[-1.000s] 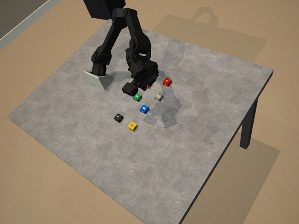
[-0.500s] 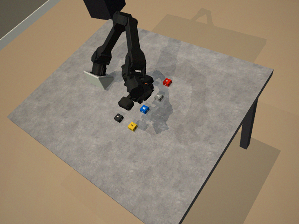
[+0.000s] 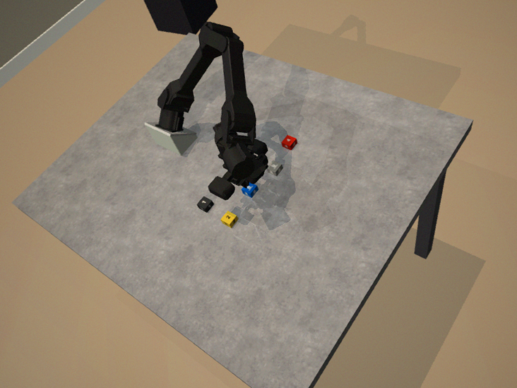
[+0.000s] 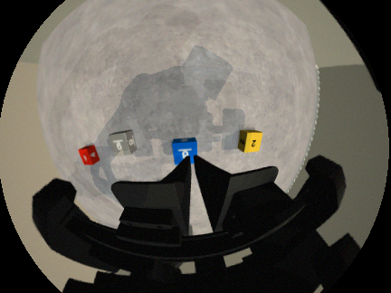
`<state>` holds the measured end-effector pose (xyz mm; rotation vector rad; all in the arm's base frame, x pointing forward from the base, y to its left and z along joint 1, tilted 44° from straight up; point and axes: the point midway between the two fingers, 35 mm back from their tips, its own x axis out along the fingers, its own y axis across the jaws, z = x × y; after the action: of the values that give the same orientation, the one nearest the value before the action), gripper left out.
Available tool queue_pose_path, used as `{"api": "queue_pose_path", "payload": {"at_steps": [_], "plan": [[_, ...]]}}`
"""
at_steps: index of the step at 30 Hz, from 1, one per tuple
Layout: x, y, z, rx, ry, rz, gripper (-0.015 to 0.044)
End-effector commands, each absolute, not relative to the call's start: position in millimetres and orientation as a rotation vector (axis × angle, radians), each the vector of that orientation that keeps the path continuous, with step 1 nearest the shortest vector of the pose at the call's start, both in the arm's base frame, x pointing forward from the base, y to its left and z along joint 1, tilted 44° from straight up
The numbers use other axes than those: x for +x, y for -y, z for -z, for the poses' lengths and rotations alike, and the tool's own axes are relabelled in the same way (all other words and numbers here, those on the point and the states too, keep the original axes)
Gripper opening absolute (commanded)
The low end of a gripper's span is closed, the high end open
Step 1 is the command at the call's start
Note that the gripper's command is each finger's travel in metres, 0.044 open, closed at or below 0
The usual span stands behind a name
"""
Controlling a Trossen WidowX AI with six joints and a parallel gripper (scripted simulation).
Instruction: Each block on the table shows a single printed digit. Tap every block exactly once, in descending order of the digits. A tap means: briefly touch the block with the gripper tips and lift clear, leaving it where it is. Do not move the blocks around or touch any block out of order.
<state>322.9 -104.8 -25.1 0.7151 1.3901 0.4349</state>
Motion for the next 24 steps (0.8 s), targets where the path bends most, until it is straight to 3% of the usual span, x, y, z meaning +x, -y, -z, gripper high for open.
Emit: {"api": "queue_pose_path", "payload": {"at_steps": [1,14,24], "plan": [[323,99,30,0.724,-1.391,-0.435,0.0020],[325,91,39,0.725,-1.391,-0.436,0.0020],[319,129,0,0.722,-1.392,-0.432,0.0020]]}}
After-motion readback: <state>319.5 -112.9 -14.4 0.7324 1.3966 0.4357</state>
